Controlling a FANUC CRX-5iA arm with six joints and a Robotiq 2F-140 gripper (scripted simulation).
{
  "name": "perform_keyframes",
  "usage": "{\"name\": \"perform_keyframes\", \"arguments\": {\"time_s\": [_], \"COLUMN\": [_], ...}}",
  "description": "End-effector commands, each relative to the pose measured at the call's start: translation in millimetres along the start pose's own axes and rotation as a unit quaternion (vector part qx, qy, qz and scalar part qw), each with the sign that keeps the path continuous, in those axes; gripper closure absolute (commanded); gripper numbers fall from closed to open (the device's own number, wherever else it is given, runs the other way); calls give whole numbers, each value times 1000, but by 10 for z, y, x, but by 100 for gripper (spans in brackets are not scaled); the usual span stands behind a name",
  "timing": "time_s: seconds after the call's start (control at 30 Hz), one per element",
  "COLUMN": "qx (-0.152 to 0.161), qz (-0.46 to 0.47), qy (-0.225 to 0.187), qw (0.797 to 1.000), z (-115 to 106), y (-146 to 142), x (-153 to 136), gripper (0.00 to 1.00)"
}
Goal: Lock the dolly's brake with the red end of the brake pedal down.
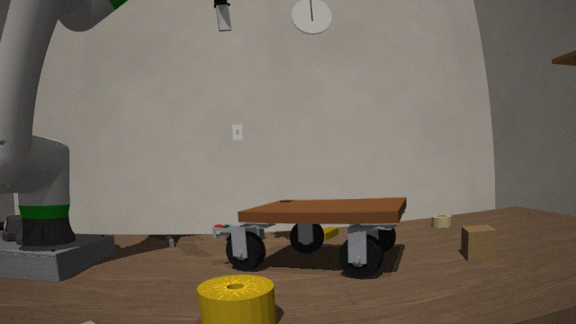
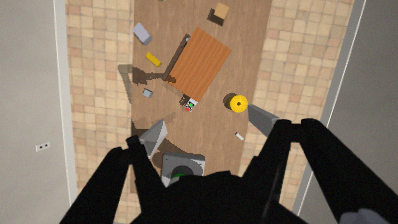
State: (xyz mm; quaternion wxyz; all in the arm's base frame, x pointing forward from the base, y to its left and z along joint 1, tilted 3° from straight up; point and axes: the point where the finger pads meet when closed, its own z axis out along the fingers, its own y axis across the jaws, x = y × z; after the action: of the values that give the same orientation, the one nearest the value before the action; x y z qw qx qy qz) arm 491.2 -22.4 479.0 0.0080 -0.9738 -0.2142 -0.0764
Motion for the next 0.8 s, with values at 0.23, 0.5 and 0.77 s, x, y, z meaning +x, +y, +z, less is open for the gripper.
{"name": "perform_keyframes", "arguments": {"time_s": [0.23, 0.5, 0.77], "qx": [0, 0, 10], "qz": [0, 0, -91], "qy": [0, 0, -11], "qw": [1000, 1000, 996], "z": [-2, -2, 609], "y": [0, 0, -218], "x": [0, 0, 64], "gripper": [0, 0, 100]}}
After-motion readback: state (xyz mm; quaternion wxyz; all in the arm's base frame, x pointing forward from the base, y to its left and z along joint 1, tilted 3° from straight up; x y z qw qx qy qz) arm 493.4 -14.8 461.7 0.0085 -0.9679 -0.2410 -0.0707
